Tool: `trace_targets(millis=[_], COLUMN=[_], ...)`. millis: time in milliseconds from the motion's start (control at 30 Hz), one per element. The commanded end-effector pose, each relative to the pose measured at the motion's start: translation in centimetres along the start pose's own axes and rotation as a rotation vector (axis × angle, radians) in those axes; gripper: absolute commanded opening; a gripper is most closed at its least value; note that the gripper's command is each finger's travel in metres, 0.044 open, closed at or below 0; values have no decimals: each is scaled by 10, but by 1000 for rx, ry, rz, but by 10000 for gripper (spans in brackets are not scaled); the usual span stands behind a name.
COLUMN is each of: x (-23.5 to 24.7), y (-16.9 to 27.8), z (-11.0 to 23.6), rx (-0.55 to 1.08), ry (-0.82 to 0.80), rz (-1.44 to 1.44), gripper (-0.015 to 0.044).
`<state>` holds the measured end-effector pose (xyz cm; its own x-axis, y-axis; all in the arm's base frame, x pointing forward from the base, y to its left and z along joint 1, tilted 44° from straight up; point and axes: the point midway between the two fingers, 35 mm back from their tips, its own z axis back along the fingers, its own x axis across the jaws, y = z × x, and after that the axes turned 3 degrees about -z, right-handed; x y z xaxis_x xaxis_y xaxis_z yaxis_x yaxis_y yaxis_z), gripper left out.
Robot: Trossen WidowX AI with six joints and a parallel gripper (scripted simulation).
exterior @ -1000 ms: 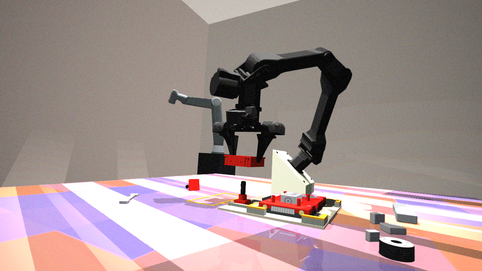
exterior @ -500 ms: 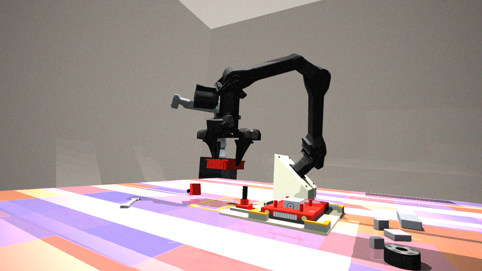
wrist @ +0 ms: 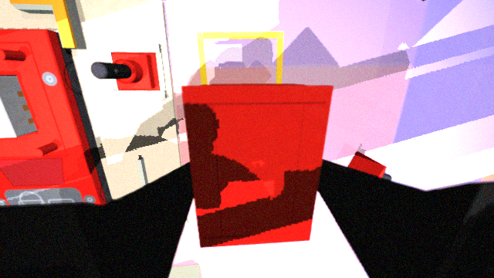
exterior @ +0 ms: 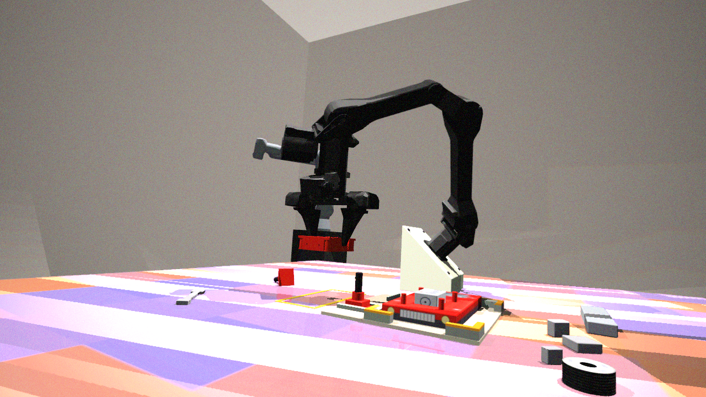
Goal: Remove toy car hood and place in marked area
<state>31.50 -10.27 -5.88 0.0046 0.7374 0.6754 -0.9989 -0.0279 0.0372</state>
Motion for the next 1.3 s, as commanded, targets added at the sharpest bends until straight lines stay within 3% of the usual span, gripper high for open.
trace_targets(millis=[0,1267], x=[0,0], y=[0,-1], z=[-5,-39], rx=[0,0], ry=[-2,-2], rz=[-4,-4], gripper=[0,0])
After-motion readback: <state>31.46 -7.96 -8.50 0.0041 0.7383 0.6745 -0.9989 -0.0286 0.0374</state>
